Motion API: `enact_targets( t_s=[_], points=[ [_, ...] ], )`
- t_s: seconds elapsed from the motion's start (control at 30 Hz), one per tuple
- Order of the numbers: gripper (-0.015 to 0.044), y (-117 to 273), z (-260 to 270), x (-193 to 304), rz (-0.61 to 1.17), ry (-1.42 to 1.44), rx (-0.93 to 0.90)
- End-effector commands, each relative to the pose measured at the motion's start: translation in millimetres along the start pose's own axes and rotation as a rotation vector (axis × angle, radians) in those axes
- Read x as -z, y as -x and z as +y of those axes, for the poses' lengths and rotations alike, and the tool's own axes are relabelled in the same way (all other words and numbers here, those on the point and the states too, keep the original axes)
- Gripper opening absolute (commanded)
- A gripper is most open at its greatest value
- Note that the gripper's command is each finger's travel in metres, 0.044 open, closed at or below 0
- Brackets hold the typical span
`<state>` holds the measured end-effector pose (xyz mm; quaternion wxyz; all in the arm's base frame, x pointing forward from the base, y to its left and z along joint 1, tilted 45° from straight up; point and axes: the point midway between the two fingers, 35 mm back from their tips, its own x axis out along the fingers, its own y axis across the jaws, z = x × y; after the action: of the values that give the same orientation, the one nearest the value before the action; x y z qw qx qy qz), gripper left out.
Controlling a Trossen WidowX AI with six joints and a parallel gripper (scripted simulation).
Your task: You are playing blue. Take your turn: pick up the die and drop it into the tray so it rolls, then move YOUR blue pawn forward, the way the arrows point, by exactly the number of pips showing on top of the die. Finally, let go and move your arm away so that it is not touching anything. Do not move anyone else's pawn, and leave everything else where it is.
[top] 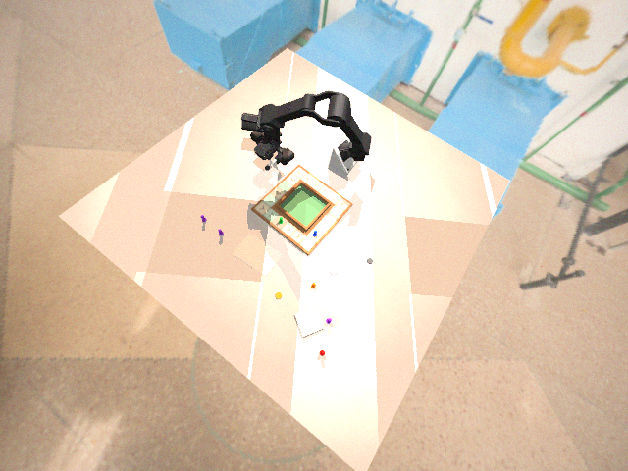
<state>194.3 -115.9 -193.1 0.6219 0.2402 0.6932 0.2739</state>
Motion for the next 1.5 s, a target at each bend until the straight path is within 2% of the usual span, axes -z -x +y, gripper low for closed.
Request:
enact_targets(
  t_s=[0.0, 0.13, 0.33, 0.57, 0.67, 1.1, 1.3, 1.47],
  points=[
    [0.0275, -8.8, 2.0, 1.3, 0.0, -0.007, -0.01],
    [0.0275, -12.7, 2.2, 1.5, 0.0, -0.006, -0.01],
    [0.0118, -12.7, 2.2, 1.5, 0.0, -0.006, -0.01],
    [0.0071, -12.7, 2.2, 1.5, 0.0, -0.006, -0.01],
    [0.0, -7.4, 1.9, 0.6, 0.0, -0.007, -0.01],
    [0.0, 104.7, 10.8, -1.4, 0.001, -0.008, -0.008],
    [0.0, 110.5, 14.1, -2.5, 0.001, -0.025, -0.007],
    [0.0, 110.8, 29.9, -14.7, 0.0, -0.148, 0.002]
  ],
)
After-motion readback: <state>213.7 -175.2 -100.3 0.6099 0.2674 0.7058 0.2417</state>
